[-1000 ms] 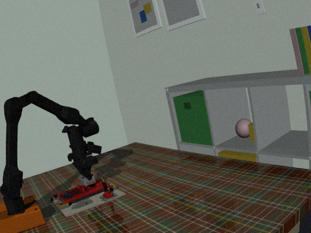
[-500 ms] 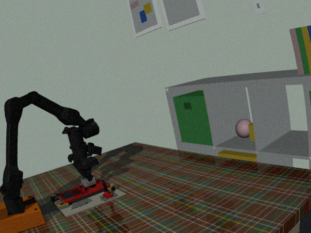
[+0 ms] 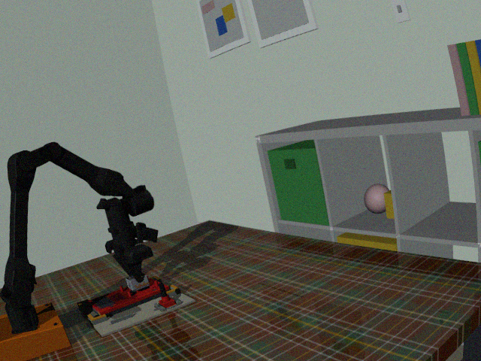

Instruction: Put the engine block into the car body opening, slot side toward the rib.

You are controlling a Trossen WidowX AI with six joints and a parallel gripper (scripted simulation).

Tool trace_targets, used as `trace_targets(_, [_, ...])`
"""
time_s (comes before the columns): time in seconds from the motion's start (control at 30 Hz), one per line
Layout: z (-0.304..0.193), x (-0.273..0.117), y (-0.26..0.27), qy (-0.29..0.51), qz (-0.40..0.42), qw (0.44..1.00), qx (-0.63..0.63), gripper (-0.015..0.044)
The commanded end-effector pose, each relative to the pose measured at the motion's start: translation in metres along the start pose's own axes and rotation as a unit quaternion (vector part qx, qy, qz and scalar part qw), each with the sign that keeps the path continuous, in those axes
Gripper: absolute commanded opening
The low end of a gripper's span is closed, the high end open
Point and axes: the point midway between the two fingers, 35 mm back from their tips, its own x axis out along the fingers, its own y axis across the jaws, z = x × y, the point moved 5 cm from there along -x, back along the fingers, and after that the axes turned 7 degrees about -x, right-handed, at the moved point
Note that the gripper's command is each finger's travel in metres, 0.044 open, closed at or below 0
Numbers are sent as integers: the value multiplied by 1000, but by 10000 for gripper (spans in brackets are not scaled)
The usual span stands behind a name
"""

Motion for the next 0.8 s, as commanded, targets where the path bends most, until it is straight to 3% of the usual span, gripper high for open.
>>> trace_targets(0.0, [0, 2, -1, 0, -3, 1000, -3, 159])
trace_targets(0.77, [0, 8, -1, 0, -3, 1000, -1, 159])
